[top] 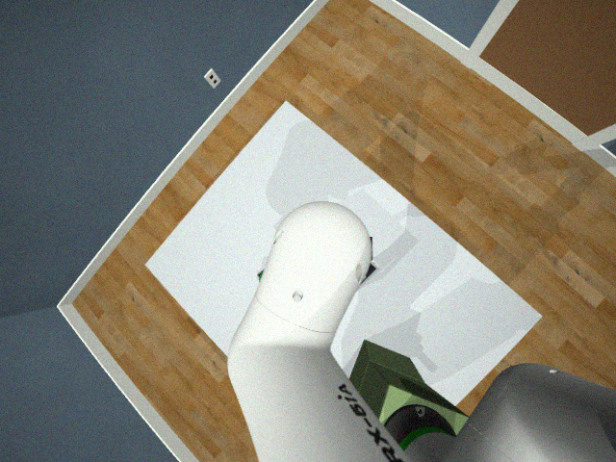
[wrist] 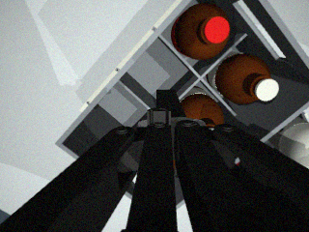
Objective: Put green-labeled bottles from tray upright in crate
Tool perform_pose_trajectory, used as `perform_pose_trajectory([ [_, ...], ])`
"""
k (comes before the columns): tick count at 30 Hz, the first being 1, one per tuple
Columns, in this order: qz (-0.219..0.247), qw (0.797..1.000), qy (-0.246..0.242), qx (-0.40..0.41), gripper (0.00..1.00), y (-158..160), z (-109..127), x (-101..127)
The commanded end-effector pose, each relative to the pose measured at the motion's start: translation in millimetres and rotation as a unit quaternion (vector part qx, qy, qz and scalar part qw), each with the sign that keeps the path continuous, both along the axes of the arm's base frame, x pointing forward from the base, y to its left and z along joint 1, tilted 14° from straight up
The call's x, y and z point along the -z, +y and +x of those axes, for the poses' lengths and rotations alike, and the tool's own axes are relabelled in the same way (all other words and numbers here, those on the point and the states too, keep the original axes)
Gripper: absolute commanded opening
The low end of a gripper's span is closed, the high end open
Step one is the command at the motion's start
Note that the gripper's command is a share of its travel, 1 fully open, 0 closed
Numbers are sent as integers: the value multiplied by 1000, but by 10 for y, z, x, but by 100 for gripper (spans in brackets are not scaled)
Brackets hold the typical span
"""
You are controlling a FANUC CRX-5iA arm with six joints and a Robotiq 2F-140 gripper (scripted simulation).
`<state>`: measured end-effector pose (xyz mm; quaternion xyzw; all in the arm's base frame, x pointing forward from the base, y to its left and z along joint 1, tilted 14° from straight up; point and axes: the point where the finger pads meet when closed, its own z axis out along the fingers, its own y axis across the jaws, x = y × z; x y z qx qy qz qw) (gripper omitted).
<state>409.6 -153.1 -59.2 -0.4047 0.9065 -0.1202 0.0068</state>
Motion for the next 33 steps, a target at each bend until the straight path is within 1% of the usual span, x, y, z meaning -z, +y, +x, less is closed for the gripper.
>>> perform_pose_trajectory([
  [1, 0, 1000, -1, 0, 10, 1, 6, -5],
  [14, 0, 1000, -1, 0, 10, 1, 6, -5],
  [18, 0, 1000, -1, 2, 10, 48, 36, 2],
  [21, 4, 1000, -3, 15, 10, 420, 240, 64],
  [23, 4, 1000, -4, 19, 10, 524, 289, 82],
  [33, 8, 999, -9, 47, 10, 1359, 568, 234],
])
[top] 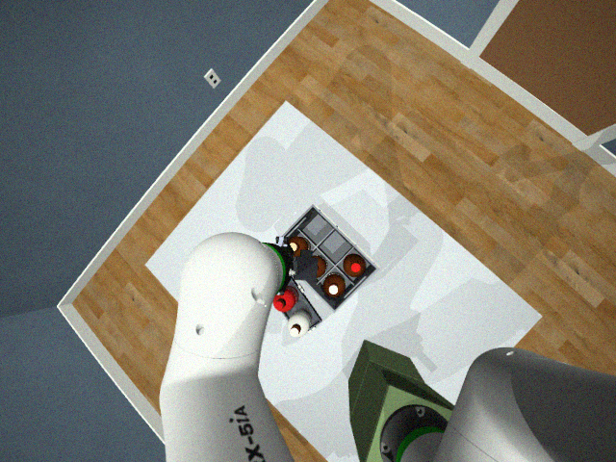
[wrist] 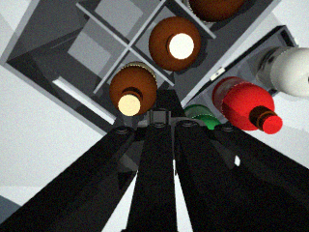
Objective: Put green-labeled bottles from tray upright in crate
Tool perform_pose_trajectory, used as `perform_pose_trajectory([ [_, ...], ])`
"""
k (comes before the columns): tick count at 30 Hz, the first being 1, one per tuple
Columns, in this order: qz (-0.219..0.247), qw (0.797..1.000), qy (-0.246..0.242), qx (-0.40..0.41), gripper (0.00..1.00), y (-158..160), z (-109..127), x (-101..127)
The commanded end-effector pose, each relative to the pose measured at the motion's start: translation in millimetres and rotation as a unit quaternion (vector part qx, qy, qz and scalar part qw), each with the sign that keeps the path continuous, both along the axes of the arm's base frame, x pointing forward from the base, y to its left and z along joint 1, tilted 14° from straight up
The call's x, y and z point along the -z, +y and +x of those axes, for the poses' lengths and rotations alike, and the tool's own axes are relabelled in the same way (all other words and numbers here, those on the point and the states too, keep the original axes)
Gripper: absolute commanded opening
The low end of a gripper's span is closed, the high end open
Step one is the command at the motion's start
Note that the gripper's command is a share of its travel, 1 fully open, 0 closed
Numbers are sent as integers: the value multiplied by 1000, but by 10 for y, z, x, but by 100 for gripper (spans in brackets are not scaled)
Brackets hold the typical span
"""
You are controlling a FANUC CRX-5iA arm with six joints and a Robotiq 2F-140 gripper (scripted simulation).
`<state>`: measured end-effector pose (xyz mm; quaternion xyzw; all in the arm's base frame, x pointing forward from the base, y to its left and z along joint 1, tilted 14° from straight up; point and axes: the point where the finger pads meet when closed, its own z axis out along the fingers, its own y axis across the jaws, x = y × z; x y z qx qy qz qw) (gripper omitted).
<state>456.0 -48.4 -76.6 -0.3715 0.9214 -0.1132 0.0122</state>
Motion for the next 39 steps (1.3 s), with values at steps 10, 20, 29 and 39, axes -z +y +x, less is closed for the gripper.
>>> perform_pose_trajectory([
  [10, -3, 999, -10, 37, 10, 1129, 209, 224],
  [20, -3, 999, -12, 42, 44, 1306, 212, 262],
  [29, -3, 999, -12, 42, 44, 1306, 212, 262],
  [39, -3, 999, -12, 42, 44, 1306, 212, 262],
])
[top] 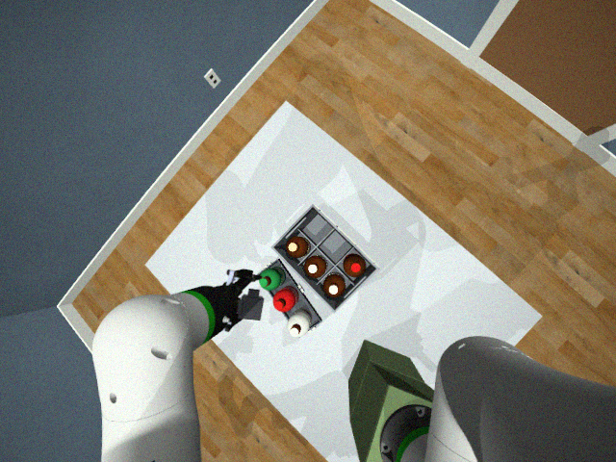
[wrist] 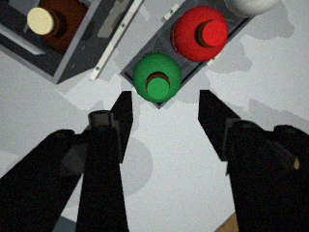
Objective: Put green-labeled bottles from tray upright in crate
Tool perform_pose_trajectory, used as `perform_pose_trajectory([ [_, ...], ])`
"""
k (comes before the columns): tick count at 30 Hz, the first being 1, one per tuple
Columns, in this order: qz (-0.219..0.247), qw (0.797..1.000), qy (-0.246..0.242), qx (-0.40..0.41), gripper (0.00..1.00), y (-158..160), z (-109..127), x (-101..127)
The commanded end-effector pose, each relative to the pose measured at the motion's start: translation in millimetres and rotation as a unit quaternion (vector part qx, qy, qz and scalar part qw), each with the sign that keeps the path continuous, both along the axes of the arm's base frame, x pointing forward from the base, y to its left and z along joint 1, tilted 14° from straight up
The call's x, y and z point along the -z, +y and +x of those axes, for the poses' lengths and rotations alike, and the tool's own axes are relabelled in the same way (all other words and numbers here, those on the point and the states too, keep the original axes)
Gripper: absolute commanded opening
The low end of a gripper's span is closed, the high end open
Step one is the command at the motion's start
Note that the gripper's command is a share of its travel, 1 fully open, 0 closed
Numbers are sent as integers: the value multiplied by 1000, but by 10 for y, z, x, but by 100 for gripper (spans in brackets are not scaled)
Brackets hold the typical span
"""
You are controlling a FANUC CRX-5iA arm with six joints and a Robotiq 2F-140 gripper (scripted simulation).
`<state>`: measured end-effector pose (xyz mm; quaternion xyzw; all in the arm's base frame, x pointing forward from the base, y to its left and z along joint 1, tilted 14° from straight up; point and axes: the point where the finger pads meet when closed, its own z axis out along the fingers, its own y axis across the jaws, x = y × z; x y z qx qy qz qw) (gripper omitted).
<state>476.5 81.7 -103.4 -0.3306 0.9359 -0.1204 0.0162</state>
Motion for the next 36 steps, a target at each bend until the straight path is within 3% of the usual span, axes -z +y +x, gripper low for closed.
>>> perform_pose_trajectory([
  [1, 0, 1000, -1, 0, 44, 5, 6, -6],
  [36, 0, 1000, -1, 0, 44, -25, 27, 127],
])
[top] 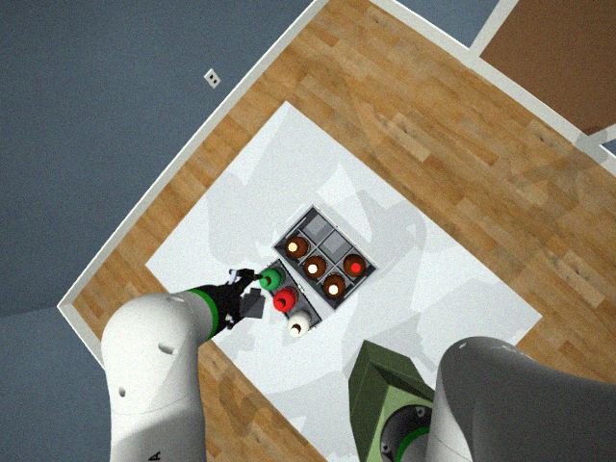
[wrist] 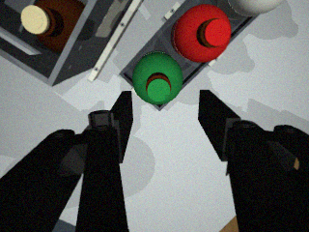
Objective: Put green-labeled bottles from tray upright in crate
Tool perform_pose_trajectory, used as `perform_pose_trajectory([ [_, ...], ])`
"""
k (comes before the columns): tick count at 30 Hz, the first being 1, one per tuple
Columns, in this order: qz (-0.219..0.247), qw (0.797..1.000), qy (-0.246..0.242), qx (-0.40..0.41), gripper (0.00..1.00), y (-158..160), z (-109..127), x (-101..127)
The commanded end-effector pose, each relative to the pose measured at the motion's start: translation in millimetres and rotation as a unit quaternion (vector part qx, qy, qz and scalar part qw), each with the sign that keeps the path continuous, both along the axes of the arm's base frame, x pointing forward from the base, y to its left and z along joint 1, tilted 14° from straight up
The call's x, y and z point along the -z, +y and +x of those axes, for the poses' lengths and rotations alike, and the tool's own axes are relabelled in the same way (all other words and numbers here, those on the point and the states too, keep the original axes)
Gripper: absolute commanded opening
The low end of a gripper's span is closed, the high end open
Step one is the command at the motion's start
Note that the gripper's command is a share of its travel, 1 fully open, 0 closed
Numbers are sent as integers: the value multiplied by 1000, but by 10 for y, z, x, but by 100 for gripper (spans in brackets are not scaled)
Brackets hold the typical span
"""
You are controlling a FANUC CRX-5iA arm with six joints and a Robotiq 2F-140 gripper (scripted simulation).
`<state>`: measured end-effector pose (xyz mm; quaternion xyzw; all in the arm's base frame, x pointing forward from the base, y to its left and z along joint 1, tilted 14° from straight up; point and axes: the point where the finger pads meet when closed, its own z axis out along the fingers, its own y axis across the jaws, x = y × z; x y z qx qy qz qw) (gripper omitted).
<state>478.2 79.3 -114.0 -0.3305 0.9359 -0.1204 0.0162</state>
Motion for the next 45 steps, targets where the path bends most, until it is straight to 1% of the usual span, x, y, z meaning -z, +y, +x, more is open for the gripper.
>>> perform_pose_trajectory([
  [1, 0, 1000, -1, 0, 44, -4, 13, 34],
  [10, 0, 1000, -1, 0, 44, -32, 32, 158],
  [25, 0, 1000, -1, 0, 44, -64, 55, 299],
  [45, 0, 1000, -1, 0, 44, -72, 61, 337],
])
